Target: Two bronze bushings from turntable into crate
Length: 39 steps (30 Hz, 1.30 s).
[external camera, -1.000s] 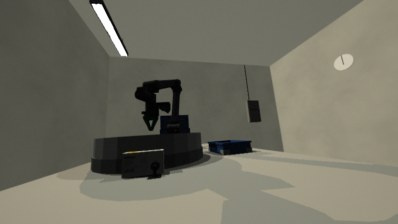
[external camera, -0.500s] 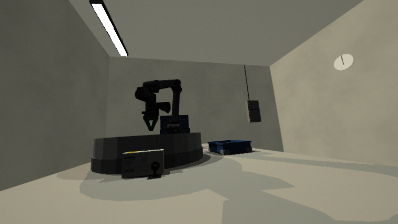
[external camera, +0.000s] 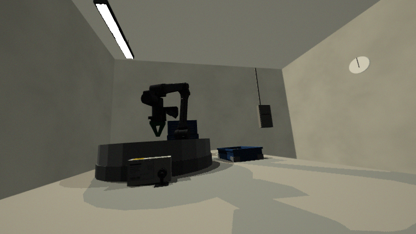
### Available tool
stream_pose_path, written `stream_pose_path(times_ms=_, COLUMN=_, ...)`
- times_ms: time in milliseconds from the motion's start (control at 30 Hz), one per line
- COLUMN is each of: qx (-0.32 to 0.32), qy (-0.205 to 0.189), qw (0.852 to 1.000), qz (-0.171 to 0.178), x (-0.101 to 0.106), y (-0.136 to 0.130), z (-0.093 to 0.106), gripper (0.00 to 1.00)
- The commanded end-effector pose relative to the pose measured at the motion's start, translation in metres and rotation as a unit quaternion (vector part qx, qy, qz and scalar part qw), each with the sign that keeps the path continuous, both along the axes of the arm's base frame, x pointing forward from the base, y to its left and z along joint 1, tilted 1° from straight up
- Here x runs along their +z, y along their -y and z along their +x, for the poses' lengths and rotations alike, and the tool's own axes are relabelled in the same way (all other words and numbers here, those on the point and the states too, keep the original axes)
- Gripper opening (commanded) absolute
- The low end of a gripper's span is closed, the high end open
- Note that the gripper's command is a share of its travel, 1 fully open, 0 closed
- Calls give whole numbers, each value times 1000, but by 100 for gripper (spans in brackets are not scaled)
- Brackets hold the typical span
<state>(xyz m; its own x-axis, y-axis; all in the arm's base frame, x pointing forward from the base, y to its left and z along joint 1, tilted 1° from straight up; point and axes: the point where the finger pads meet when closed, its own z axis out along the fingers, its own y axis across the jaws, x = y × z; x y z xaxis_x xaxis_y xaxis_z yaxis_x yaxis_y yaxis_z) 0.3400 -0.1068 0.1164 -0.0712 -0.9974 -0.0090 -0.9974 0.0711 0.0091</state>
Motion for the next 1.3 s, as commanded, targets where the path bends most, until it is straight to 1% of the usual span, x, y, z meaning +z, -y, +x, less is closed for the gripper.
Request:
stream_pose_path(times_ms=0, qx=0, qy=34, qw=999, qz=-8, x=18, y=2, z=18, gripper=13)
stream_pose_path(times_ms=667, qx=0, qy=34, qw=999, qz=-8, x=18, y=2, z=18, gripper=13)
stream_pose_path(times_ms=900, qx=0, qy=26, qw=1000, qz=-6, x=11, y=-1, z=9, gripper=13)
stream_pose_path(times_ms=1267, qx=0, qy=26, qw=1000, qz=-6, x=11, y=-1, z=9, gripper=13)
